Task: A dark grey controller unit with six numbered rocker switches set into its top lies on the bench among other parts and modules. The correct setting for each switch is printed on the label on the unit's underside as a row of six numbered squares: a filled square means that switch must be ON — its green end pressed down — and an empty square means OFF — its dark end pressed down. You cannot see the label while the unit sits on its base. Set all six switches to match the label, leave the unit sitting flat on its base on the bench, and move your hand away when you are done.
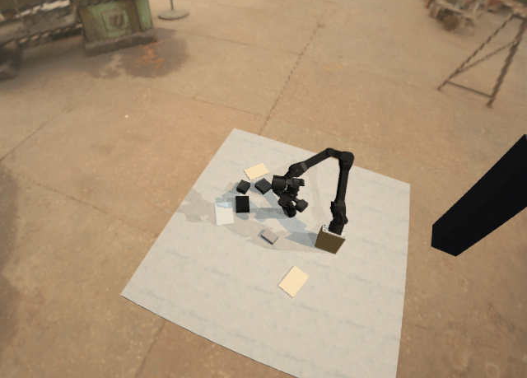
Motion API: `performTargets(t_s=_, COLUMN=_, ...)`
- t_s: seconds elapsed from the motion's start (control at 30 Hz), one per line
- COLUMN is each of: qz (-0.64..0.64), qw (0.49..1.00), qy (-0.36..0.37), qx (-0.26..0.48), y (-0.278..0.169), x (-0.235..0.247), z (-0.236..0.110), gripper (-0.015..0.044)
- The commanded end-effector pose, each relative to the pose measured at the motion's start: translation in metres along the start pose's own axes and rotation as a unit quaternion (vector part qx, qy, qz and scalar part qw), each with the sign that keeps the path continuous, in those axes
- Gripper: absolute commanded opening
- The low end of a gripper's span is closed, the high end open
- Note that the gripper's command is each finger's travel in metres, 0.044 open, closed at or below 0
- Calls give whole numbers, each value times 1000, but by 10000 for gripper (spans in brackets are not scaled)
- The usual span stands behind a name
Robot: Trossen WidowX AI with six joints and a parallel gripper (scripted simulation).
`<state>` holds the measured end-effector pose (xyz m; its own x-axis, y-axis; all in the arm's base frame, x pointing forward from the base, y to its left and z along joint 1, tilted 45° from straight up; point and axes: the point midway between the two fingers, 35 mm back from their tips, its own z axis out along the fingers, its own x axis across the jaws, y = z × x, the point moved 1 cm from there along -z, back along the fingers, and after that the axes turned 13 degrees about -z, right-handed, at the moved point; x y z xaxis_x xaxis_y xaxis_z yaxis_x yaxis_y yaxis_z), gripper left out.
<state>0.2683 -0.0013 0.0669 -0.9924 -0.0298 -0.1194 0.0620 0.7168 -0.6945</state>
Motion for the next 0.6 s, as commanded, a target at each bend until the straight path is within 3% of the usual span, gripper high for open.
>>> performTargets(t_s=0.0, qz=3, qw=1000, qy=10, qx=2, y=3, x=1, z=6, gripper=338)
performTargets(t_s=0.57, qz=3, qw=1000, qy=10, qx=1, y=15, x=-2, z=11, gripper=338)
